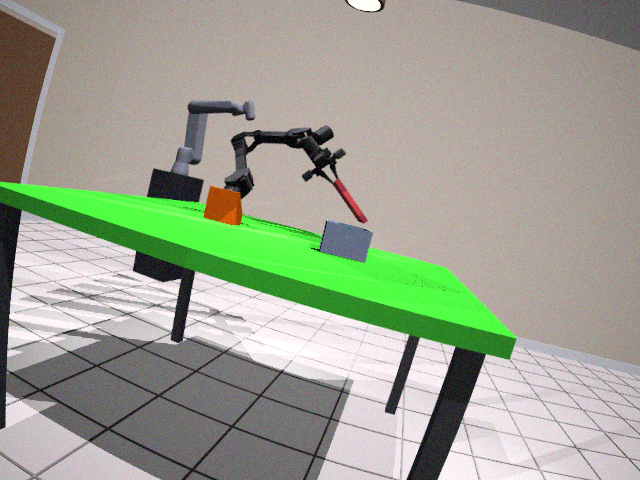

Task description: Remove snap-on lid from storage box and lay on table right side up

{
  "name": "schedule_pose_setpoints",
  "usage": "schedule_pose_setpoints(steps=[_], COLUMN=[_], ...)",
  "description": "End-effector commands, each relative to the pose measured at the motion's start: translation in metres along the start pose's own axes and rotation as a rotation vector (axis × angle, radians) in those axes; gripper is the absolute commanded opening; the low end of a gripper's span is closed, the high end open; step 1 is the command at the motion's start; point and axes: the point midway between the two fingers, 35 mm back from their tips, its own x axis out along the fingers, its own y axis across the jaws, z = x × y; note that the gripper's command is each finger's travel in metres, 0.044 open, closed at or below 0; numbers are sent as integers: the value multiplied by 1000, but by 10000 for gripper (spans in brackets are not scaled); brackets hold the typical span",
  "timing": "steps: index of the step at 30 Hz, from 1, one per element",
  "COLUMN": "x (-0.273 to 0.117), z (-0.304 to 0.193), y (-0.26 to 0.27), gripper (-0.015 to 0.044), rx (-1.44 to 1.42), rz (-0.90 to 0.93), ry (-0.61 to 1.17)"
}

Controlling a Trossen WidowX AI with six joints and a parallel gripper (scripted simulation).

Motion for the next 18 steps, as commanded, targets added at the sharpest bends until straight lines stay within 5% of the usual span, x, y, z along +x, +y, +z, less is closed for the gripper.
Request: schedule_pose_setpoints(steps=[1, 18], x=[-4, -7], z=[-11, -45], y=[4, 1], gripper=[0, 0], rx=[-7, -7], rz=[17, 18], ry=[-2, -1])
